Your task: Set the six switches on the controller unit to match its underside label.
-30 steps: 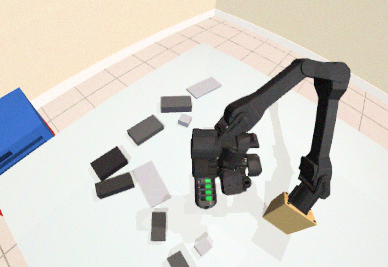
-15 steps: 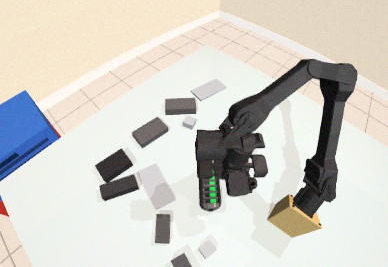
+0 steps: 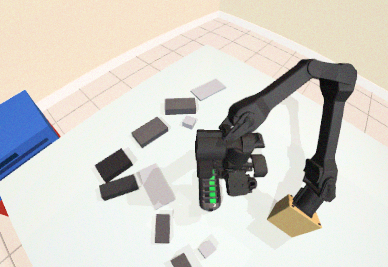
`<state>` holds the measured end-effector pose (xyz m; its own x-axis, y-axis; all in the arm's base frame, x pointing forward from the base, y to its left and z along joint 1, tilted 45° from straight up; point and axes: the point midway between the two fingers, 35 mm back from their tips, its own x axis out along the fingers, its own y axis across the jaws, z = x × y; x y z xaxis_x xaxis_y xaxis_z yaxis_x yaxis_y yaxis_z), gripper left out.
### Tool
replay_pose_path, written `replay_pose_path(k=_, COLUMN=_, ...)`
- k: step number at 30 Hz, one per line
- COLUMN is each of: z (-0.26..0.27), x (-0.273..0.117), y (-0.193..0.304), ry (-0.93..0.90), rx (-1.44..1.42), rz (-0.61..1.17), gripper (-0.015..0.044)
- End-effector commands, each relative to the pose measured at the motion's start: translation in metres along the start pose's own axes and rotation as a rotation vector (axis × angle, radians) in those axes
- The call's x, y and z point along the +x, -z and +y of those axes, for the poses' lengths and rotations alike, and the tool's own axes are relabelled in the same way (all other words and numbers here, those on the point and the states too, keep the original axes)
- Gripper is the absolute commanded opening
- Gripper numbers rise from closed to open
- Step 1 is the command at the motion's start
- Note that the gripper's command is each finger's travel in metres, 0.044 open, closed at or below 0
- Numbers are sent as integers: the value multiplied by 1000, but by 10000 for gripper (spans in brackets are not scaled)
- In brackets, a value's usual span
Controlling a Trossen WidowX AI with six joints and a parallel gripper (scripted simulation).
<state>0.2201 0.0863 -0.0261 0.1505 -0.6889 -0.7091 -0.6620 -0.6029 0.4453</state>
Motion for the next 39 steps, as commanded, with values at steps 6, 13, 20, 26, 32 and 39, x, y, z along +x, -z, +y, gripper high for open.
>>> replay_pose_path(k=6, z=0, x=0, y=0, ry=0, rx=0, rz=0, gripper=184)
replay_pose_path(k=13, z=0, x=0, y=0, ry=0, rx=0, rz=0, gripper=368)
replay_pose_path(k=20, z=-2, x=-10, y=0, ry=1, rx=0, rz=-1, gripper=387)
replay_pose_path(k=26, z=0, x=-80, y=-1, ry=0, rx=-1, rz=-3, gripper=230)
replay_pose_path(k=32, z=0, x=-80, y=-1, ry=0, rx=-1, rz=-3, gripper=72)
replay_pose_path(k=39, z=0, x=-80, y=-1, ry=0, rx=-1, rz=-3, gripper=0)
